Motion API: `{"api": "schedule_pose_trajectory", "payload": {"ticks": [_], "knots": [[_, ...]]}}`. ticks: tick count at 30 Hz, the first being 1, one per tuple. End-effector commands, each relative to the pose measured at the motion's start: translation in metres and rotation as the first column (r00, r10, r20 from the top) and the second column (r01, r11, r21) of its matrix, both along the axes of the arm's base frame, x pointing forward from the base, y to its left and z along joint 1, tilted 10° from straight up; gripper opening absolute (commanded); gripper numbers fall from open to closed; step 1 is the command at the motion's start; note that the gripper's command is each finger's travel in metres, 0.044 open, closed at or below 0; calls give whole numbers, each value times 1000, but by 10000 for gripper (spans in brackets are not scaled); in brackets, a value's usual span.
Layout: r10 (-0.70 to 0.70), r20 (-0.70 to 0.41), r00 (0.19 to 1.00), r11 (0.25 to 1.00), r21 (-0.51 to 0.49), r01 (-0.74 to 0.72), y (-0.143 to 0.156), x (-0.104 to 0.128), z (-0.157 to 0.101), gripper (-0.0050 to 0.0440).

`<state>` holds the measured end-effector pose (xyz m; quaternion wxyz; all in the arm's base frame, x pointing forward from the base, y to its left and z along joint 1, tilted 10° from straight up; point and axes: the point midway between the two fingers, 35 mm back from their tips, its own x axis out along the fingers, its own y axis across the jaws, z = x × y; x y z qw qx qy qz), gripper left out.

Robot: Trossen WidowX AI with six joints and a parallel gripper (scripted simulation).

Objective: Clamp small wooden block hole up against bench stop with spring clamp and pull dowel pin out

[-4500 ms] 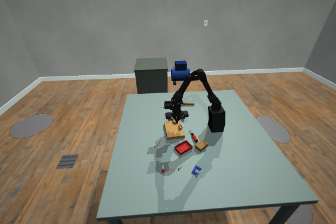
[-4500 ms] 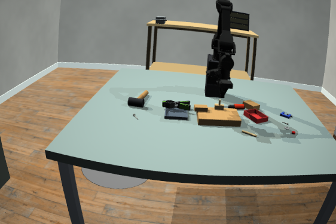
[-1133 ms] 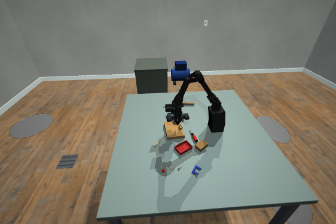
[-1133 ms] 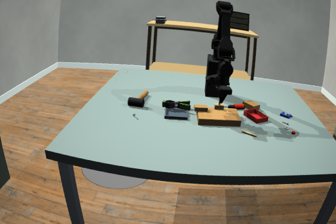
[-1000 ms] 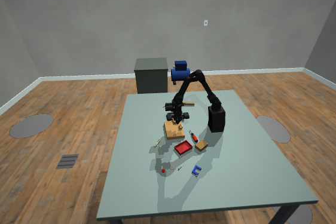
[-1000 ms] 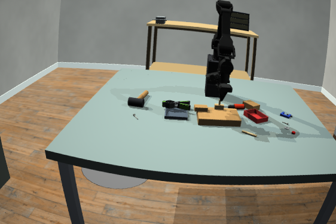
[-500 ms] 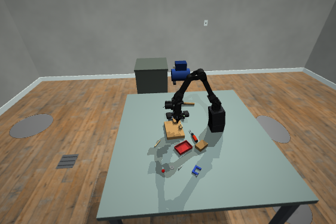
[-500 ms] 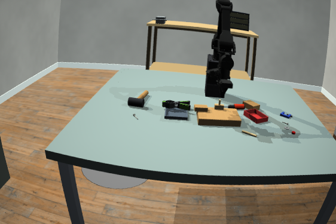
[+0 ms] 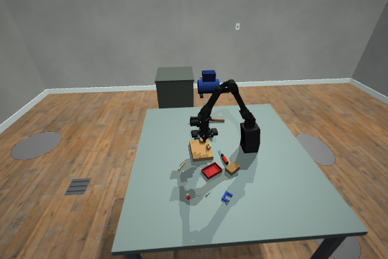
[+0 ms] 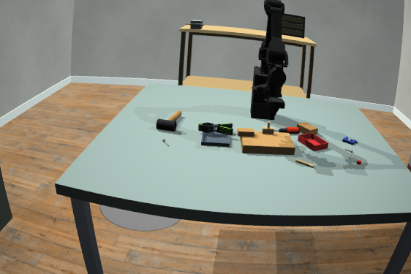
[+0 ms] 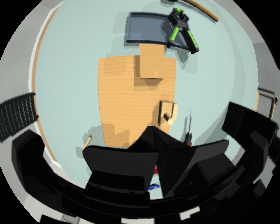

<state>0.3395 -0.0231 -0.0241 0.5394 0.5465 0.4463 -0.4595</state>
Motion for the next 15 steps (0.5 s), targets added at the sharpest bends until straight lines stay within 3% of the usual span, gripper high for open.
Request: {"api": "schedule_pose_trajectory", "payload": {"ticks": [1, 15], "knots": [[0, 0, 1000, 1000, 0, 0, 0, 0, 0, 0], [0, -1, 1000, 1000, -1, 0, -1, 3, -12, 0]]}}
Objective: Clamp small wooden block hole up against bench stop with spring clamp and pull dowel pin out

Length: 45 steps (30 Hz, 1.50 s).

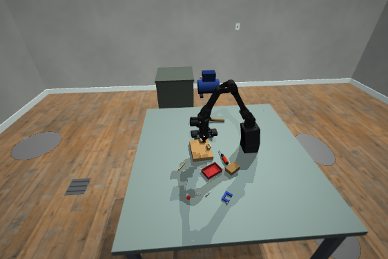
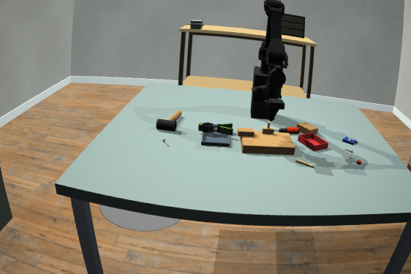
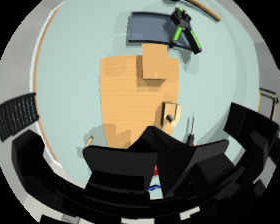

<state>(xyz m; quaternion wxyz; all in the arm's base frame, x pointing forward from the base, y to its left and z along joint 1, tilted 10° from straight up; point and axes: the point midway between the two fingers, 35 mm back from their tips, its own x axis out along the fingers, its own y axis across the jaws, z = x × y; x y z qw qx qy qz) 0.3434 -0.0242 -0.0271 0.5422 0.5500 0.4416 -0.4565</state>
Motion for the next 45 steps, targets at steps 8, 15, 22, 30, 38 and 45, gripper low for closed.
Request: {"api": "schedule_pose_trajectory", "payload": {"ticks": [8, 15, 22, 30, 38, 45], "knots": [[2, -16, 1000, 1000, 0, -2, 0, 1, -19, 0], [1, -17, 1000, 1000, -1, -1, 0, 3, -30, 0], [1, -19, 1000, 1000, -2, -1, 0, 5, -41, 0], [1, -20, 1000, 1000, -2, -1, -1, 6, -51, 0], [0, -21, 1000, 1000, -3, 0, 0, 6, -59, 0], [0, -21, 1000, 1000, -3, 0, 0, -7, -55, 0]]}}
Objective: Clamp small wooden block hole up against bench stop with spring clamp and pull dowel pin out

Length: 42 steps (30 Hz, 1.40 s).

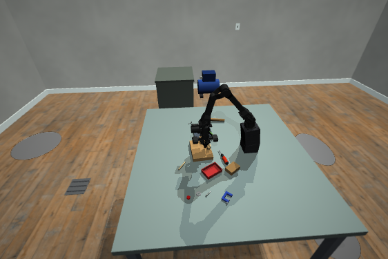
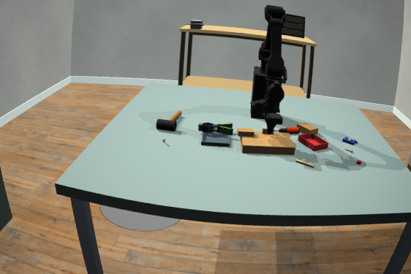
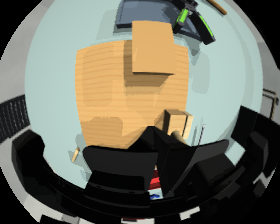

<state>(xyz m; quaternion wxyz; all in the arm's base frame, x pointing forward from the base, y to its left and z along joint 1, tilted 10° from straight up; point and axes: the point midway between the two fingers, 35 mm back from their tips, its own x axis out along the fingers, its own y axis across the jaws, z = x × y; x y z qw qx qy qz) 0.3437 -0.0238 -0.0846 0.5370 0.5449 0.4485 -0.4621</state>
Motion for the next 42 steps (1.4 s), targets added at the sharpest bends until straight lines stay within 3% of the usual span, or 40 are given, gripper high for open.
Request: {"api": "schedule_pose_trajectory", "payload": {"ticks": [1, 5, 10, 22, 42], "knots": [[-1, 2, 1000, 1000, -5, 1, 0, -11, 2, 0], [-1, 2, 1000, 1000, -5, 1, 0, -21, 0, 0], [-1, 2, 1000, 1000, -5, 1, 0, 0, 1, 0], [1, 19, 1000, 1000, -2, -1, 0, 1, 5, 0], [0, 6, 1000, 1000, -4, 0, 0, -7, 50, 0]]}}
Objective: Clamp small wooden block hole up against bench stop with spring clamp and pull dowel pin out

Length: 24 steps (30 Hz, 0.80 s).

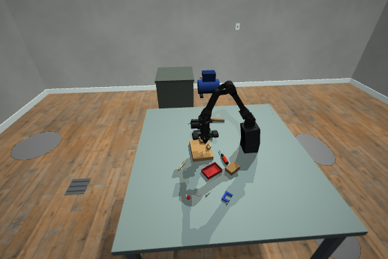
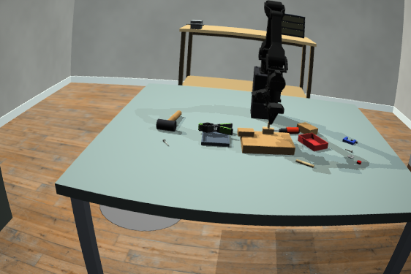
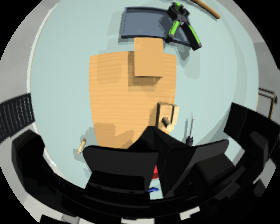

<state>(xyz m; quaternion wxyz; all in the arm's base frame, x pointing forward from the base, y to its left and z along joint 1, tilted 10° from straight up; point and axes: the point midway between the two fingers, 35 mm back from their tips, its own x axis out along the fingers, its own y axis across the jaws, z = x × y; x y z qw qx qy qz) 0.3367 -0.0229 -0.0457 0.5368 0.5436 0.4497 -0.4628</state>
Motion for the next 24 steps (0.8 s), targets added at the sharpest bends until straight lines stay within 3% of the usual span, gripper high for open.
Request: {"api": "schedule_pose_trajectory", "payload": {"ticks": [1, 9, 24], "knots": [[-2, 9, 1000, 1000, -3, 2, -1, 0, 14, 0], [-2, 6, 1000, 1000, -4, 2, -1, -3, 26, 0], [-1, 8, 1000, 1000, -1, 1, 0, 2, 21, 0]]}}
